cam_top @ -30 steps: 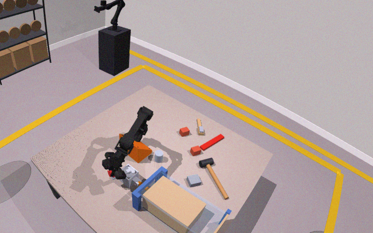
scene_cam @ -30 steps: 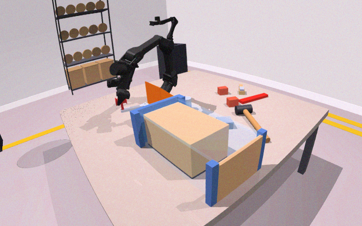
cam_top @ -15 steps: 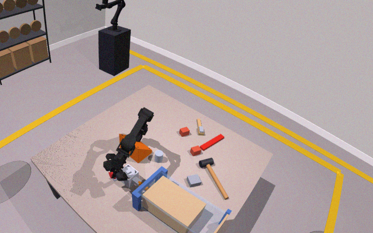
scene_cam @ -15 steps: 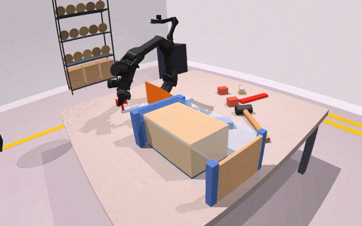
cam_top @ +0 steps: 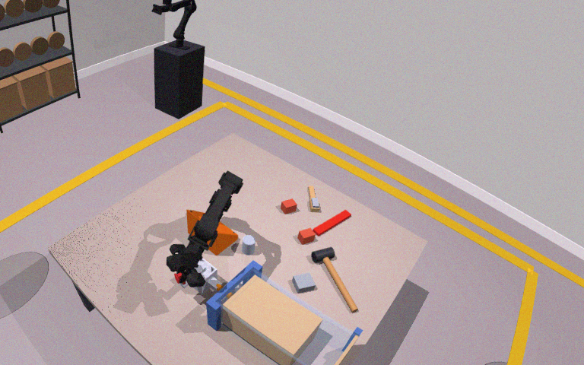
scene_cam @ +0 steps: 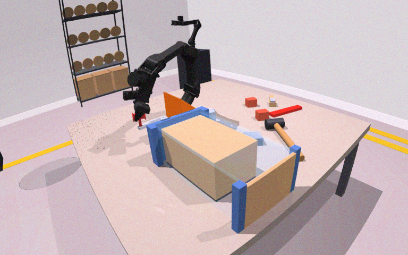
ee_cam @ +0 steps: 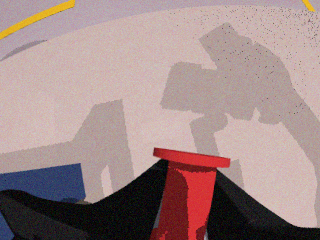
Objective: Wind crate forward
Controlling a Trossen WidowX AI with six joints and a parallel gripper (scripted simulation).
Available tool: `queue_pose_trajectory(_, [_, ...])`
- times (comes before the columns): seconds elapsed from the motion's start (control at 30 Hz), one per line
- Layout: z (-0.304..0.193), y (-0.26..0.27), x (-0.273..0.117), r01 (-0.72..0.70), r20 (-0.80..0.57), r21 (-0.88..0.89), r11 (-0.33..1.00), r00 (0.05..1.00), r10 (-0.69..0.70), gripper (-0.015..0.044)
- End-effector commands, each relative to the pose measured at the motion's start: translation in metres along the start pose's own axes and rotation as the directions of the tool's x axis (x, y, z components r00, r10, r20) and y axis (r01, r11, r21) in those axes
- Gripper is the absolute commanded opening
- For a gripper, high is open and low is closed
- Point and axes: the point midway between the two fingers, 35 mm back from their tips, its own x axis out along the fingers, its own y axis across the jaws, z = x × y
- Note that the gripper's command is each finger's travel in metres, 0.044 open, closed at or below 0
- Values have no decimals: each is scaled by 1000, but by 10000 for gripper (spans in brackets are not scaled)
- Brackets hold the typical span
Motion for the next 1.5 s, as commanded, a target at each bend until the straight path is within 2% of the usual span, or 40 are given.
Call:
queue_pose_trajectory(0.0, [-16,19,-3,-30,-28,-20,999,999,29,0])
queue_pose_trajectory(1.47, [-33,38,-12,-31,-30,-21,999,999,31,0])
